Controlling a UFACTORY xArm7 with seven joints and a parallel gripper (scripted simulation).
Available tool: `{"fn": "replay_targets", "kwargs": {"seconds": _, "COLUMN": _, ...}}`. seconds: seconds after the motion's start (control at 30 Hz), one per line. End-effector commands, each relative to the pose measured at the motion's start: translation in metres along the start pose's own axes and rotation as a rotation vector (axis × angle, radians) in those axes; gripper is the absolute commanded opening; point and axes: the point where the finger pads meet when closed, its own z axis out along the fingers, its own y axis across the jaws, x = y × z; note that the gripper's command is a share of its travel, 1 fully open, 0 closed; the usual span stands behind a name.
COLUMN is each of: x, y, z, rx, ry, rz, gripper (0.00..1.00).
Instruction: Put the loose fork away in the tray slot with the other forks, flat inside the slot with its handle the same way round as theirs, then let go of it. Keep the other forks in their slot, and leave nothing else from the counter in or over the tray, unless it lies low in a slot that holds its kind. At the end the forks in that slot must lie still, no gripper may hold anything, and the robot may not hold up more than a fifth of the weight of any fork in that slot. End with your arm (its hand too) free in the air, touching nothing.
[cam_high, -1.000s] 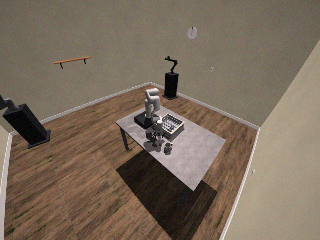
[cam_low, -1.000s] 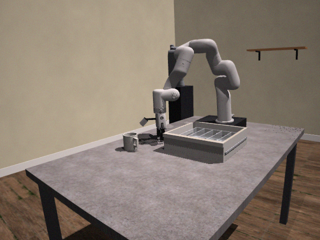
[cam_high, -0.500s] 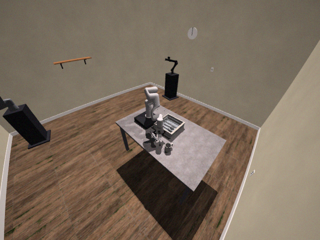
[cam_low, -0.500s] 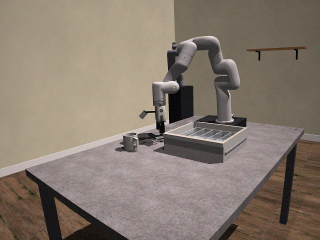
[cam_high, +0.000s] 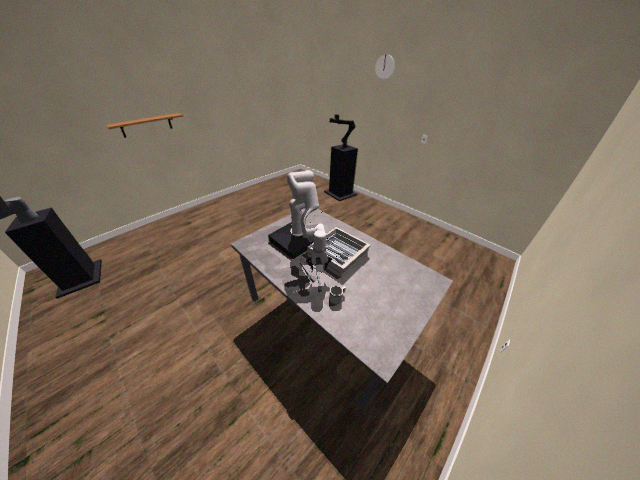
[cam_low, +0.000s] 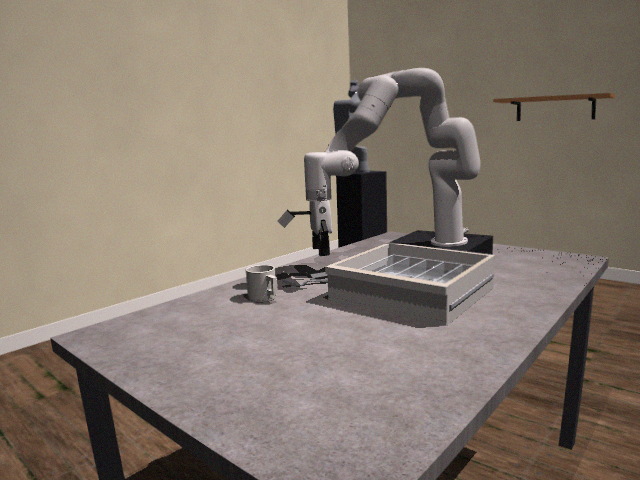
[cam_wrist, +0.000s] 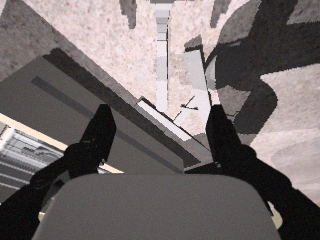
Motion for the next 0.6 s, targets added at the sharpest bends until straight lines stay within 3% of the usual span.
{"fn": "replay_targets", "kwargs": {"seconds": 0.0, "x": 0.0015, "y": -0.0004, "z": -0.0029, "rx": 0.001, "ry": 0.004, "rz": 0.000, "gripper": 1.00}}
{"fn": "replay_targets", "kwargs": {"seconds": 0.57, "x": 0.0114, "y": 0.0002, "z": 0.0060, "rx": 0.001, "ry": 0.004, "rz": 0.007, "gripper": 1.00}}
